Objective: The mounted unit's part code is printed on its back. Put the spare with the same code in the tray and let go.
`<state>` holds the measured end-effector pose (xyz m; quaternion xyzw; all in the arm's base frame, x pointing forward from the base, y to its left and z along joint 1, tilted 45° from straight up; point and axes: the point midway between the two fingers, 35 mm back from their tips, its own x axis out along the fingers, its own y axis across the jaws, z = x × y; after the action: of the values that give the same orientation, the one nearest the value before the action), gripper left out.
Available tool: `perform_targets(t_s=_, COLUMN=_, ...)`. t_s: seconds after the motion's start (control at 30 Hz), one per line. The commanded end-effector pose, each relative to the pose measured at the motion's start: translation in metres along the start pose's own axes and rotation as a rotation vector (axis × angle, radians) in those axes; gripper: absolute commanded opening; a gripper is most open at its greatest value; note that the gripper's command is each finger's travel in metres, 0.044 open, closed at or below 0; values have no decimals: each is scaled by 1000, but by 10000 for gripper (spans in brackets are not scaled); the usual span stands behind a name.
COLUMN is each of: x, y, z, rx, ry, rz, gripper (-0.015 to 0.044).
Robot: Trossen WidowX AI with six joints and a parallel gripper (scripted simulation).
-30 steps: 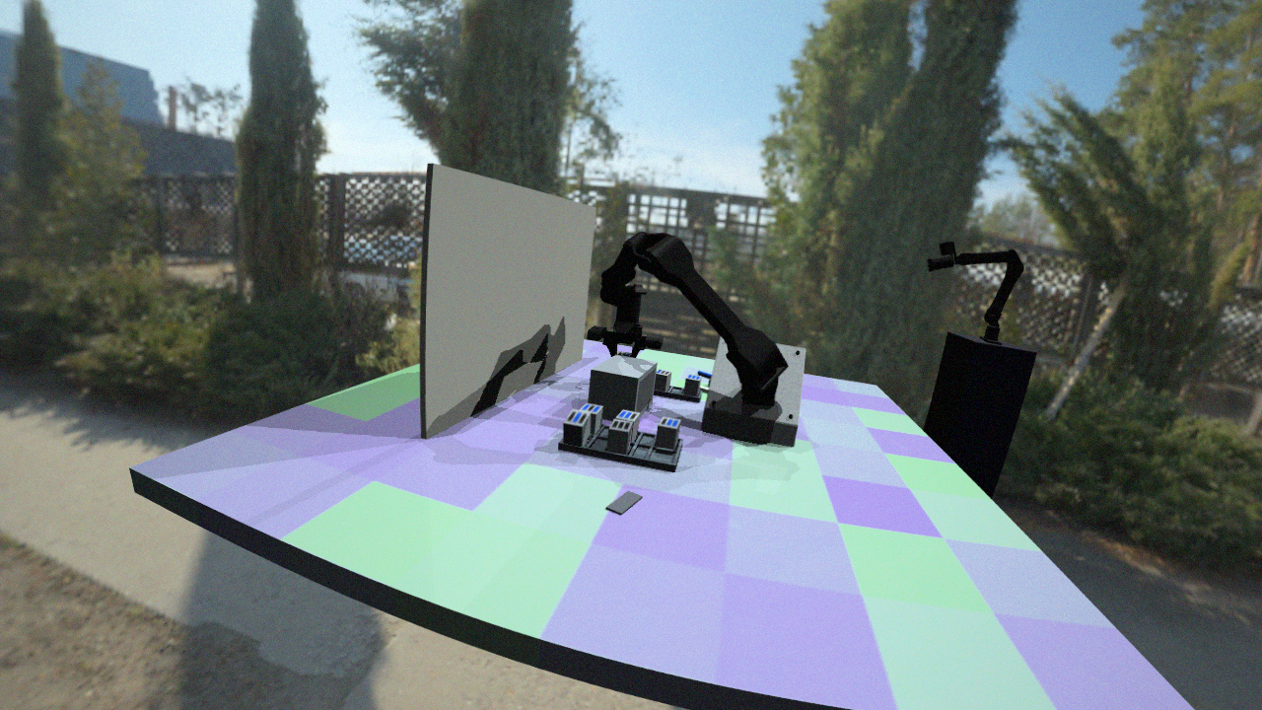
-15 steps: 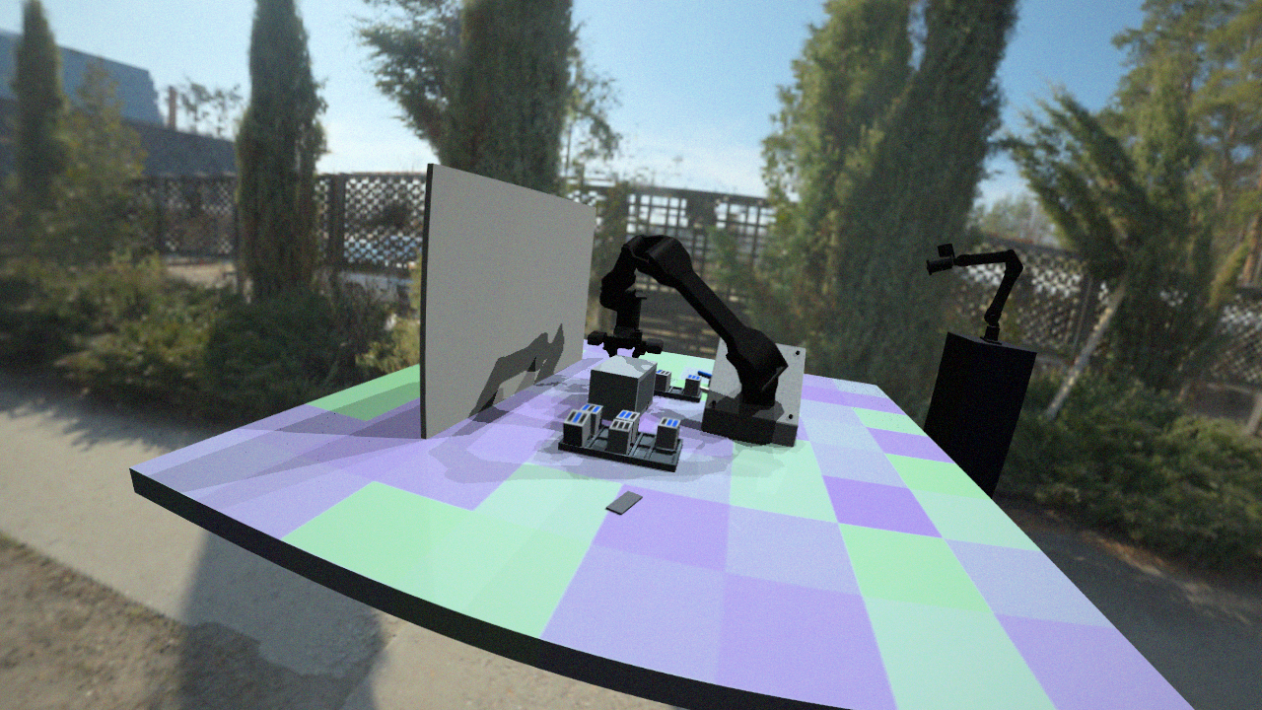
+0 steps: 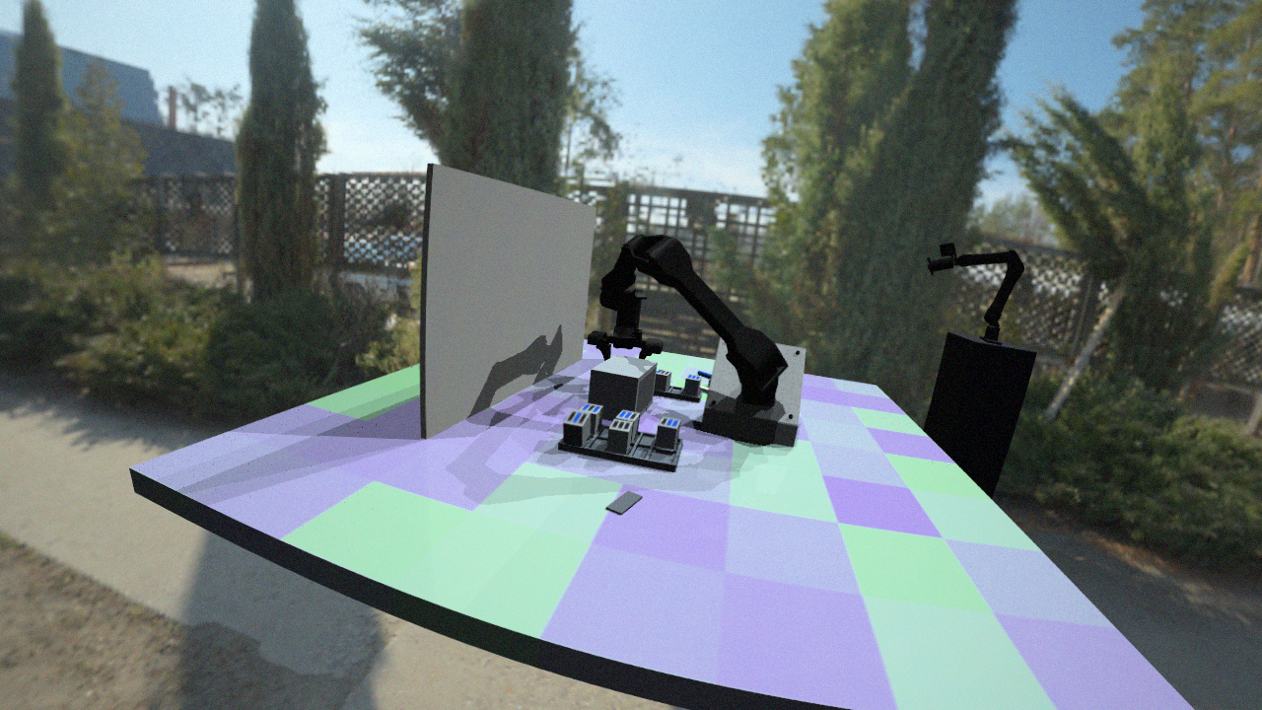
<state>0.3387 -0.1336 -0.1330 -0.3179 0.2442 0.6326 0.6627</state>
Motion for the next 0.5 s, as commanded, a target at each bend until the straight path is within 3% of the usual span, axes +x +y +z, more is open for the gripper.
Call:
perform_targets(t_s=0.0, x=0, y=0, z=0, rx=-1, ry=0, rz=-1, gripper=440)
perform_targets(t_s=0.07, x=-12, y=-2, z=-1, rx=0, ry=1, rz=-1, gripper=440)
perform_targets(t_s=0.27, x=-105, y=1, z=-1, rx=9, ry=0, rz=1, gripper=440)
perform_targets(t_s=0.47, x=-109, y=1, z=-3, rx=17, ry=14, rz=-24, gripper=440)
